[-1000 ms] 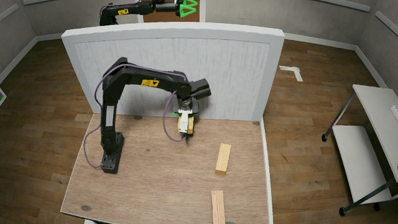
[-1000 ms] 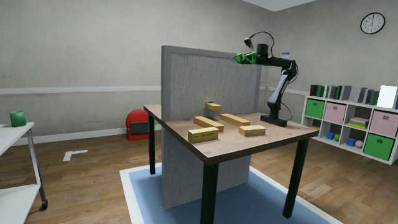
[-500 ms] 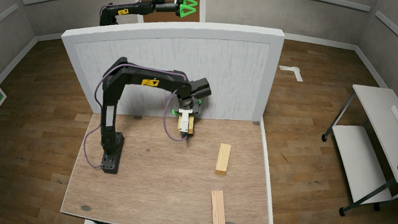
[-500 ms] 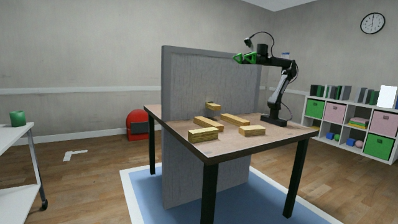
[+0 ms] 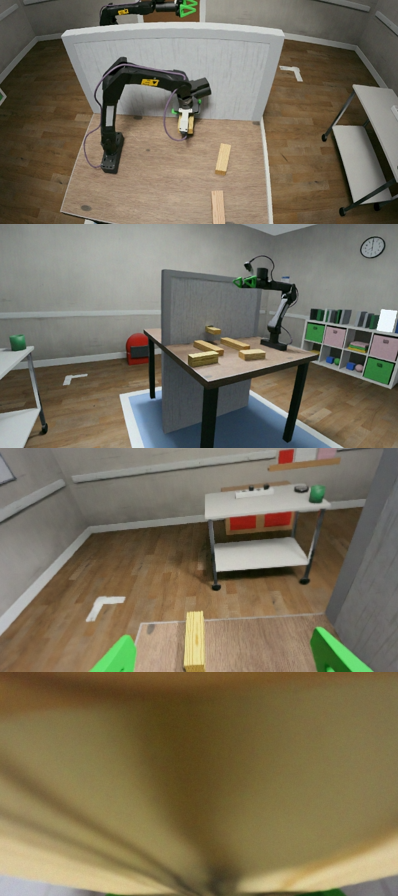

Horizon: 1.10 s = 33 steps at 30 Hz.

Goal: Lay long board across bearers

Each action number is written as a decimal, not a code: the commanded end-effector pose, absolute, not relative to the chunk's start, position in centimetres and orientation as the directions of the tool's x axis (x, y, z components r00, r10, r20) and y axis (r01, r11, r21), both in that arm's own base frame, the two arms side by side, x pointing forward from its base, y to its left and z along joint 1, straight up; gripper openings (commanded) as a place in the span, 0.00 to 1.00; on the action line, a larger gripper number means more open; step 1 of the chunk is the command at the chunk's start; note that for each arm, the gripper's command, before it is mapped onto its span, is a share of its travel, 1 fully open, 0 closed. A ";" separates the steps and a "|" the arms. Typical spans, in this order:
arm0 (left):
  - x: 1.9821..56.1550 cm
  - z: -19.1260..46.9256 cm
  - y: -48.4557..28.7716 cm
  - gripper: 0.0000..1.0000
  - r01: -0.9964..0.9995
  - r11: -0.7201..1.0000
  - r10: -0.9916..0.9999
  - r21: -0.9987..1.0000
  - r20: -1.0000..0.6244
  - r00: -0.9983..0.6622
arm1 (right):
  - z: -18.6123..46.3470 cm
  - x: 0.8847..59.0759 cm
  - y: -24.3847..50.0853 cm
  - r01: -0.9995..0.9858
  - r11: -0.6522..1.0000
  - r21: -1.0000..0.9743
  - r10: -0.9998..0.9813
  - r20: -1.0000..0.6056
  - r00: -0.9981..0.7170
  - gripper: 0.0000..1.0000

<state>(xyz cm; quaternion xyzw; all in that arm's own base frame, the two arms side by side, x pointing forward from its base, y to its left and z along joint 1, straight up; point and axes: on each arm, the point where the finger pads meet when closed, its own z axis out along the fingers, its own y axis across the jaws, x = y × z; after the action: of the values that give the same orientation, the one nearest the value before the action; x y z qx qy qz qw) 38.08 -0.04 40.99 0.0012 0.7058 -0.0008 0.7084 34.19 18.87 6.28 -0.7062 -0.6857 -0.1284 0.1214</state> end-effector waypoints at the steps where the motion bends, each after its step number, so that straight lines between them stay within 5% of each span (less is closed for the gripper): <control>1: 37.5 44.1 0.2 1.00 -0.005 1.000 -0.007 -0.008 -0.997 0.078 | 9.2 34.5 18.7 0.999 -0.026 0.027 0.927 0.374 0.014 0.78; 33: 37.5 44.1 0.2 1.00 -0.005 1.000 -0.007 -0.008 -0.997 0.078 | 14.6 34.4 17.0 0.998 -0.024 0.057 0.927 0.375 0.001 0.78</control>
<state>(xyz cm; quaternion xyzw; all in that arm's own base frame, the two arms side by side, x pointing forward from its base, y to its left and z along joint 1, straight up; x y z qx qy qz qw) 38.08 -0.04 40.99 0.0012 0.7058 -0.0008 0.7084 34.45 16.93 12.06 -0.7056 -0.6853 -0.1371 0.1168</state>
